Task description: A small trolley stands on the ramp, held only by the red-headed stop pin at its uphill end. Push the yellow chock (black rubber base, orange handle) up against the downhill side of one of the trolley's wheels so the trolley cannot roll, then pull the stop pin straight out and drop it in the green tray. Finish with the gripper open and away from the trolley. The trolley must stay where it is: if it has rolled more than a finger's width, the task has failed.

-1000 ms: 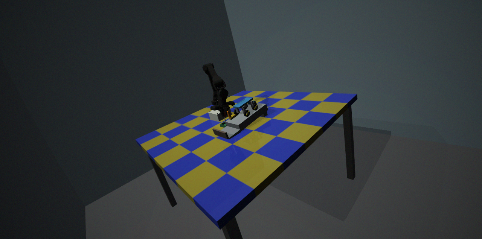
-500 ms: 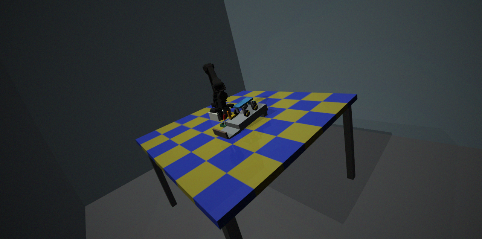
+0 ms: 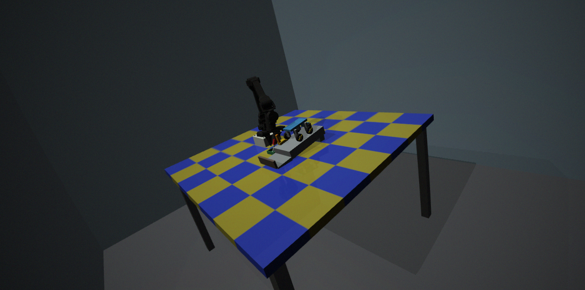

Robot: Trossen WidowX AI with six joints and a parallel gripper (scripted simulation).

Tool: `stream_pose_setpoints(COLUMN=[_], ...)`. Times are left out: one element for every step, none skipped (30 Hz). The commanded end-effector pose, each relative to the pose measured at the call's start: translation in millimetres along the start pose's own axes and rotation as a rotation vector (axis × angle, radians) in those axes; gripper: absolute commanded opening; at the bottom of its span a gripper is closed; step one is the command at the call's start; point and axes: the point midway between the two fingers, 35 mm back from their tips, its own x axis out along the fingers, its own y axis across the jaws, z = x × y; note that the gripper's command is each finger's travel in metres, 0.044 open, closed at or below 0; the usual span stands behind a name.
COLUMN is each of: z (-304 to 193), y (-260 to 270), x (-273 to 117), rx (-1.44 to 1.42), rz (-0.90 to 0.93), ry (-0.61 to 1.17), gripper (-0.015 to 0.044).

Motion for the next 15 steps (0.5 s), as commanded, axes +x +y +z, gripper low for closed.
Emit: stream_pose_setpoints(z=[0.2, 0.2, 0.1, 0.1, 0.1, 0.1, 0.1, 0.0, 0.0, 0.0, 0.0, 0.0, -0.1, -0.1, -0.1], y=[-2.9, -3.6, -4.3, -5.0, -5.7, -6.4, -7.1, -7.8, -8.5, -9.2, -9.9, -10.6, -11.3, -12.0, -12.7], x=[0.9, 1.0, 1.2, 1.4, 1.6, 1.8, 2.0, 2.2, 2.4, 2.6, 2.9, 3.1, 3.3, 3.5, 3.7], rx=[0.002, 0.002, 0.002, 0.002, 0.002, 0.002, 0.002, 0.002, 0.002, 0.002, 0.002, 0.002, 0.002, 0.002, 0.002], rz=[0.003, 0.003, 0.003, 0.003, 0.003, 0.003, 0.003, 0.003, 0.003, 0.003, 0.003, 0.002, 0.002, 0.002, 0.002], ry=[-0.001, -0.001, -0.001, -0.001, -0.001, -0.001, -0.001, -0.001, -0.001, -0.001, -0.001, -0.001, -0.001, -0.001, -0.001], gripper=[0.019, 0.019, 0.019, 0.019, 0.019, 0.019, 0.019, 0.019, 0.019, 0.019, 0.019, 0.019, 0.019, 0.019, 0.019])
